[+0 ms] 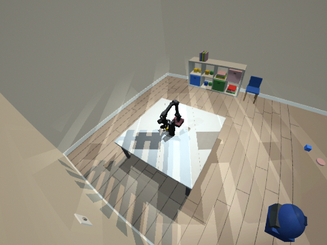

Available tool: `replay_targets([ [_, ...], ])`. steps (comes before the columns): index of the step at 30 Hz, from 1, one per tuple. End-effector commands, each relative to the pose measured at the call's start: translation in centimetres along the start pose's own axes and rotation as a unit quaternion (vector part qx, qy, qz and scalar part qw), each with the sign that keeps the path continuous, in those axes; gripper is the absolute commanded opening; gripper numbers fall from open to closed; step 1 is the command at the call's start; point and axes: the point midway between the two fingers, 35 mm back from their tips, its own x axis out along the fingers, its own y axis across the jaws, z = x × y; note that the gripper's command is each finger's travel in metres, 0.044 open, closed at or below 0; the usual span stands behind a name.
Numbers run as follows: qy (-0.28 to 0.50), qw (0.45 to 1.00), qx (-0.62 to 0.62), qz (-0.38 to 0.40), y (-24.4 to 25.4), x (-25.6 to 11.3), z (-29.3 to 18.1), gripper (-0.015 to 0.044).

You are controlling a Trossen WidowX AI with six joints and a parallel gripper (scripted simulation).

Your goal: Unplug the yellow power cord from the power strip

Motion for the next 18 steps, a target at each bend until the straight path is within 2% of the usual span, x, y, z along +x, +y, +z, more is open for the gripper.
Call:
replay_targets([
  [1,-0.048,0.999,0.025,0.0,-0.3,-0.6,3.8,0.0],
  [10,-0.049,0.998,0.025,-0.001,-0.7,-0.8,5.2,0.0],
  [18,-0.049,0.998,0.026,-0.001,-0.6,-0.5,3.4,0.021],
])
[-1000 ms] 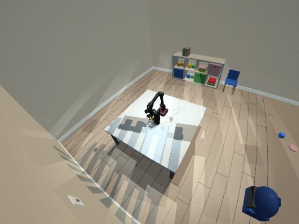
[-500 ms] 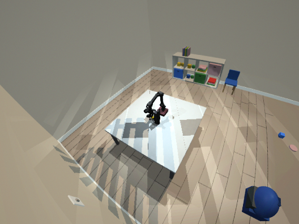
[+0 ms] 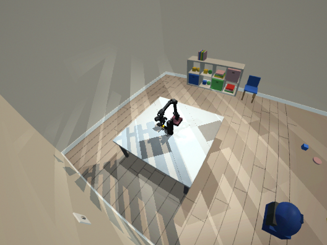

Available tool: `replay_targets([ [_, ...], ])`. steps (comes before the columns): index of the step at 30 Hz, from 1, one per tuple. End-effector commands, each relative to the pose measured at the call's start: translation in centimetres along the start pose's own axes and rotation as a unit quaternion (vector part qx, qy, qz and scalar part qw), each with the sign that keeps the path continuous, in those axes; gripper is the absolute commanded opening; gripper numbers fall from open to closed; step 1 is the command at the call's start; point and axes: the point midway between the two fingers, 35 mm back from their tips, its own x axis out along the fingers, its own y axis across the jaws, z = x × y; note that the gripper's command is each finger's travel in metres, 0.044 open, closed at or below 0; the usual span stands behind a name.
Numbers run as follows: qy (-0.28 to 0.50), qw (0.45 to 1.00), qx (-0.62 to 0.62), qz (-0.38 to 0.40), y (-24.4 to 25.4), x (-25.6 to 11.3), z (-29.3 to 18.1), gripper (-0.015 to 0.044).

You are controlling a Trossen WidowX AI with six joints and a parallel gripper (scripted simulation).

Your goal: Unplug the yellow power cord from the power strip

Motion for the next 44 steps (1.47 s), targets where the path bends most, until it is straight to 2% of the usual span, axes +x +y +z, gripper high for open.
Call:
replay_targets([
  [1,-0.002,1.0,0.002,0.003,0.0,-0.1,-0.2,0.0236],
  [6,-0.002,1.0,0.002,0.003,0.0,-0.2,0.1,0.0368],
  [9,-0.003,1.0,0.002,0.003,0.2,-0.6,1.9,0.044],
  [14,-0.005,1.0,0.002,0.003,0.0,-1.4,5.9,0.044],
  [44,-0.005,1.0,0.002,0.003,0.0,-1.4,5.9,0.044],
])
